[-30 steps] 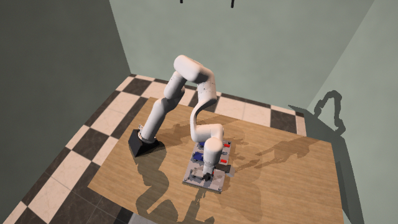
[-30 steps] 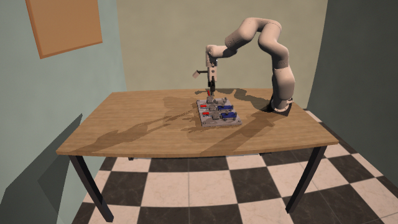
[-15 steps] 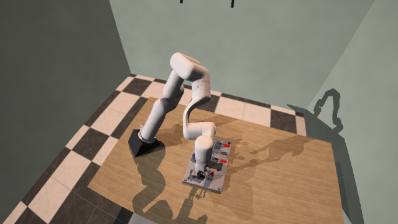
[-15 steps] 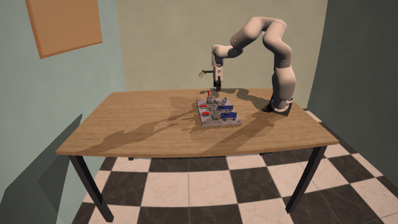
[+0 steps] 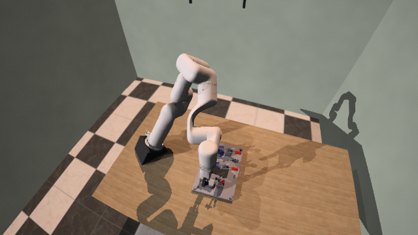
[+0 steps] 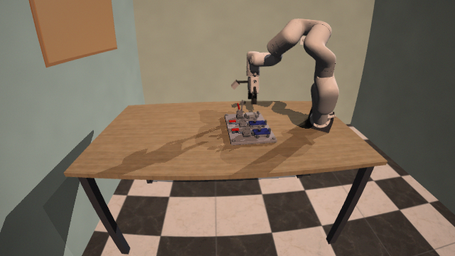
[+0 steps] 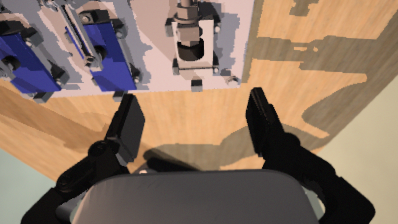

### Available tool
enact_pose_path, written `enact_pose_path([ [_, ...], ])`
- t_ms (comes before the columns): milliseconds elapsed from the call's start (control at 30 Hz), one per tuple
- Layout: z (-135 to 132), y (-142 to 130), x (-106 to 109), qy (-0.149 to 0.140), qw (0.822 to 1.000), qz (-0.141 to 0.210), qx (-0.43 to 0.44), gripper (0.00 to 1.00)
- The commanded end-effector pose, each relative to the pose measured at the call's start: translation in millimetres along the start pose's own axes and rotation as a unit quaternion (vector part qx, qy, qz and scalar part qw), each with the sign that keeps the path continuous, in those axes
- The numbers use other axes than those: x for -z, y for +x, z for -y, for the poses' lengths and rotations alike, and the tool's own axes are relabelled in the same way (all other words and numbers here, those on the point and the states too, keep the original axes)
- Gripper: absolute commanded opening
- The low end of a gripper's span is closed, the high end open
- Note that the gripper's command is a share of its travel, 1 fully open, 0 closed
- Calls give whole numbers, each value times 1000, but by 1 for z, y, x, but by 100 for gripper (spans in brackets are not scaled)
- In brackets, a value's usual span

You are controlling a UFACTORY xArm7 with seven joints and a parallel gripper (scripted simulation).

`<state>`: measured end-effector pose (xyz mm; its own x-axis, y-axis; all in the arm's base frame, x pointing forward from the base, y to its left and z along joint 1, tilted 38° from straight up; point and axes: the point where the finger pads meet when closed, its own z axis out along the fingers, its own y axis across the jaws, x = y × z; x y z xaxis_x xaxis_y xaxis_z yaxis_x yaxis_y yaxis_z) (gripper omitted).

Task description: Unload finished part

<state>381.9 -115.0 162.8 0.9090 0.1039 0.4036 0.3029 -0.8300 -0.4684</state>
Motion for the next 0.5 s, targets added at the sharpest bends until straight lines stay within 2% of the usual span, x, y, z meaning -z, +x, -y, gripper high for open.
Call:
enact_pose_path([
  [0,-1,0,2,-2,1000,-2,0,100],
  [467,-1,0,-10,-2,1000,-2,0,100],
])
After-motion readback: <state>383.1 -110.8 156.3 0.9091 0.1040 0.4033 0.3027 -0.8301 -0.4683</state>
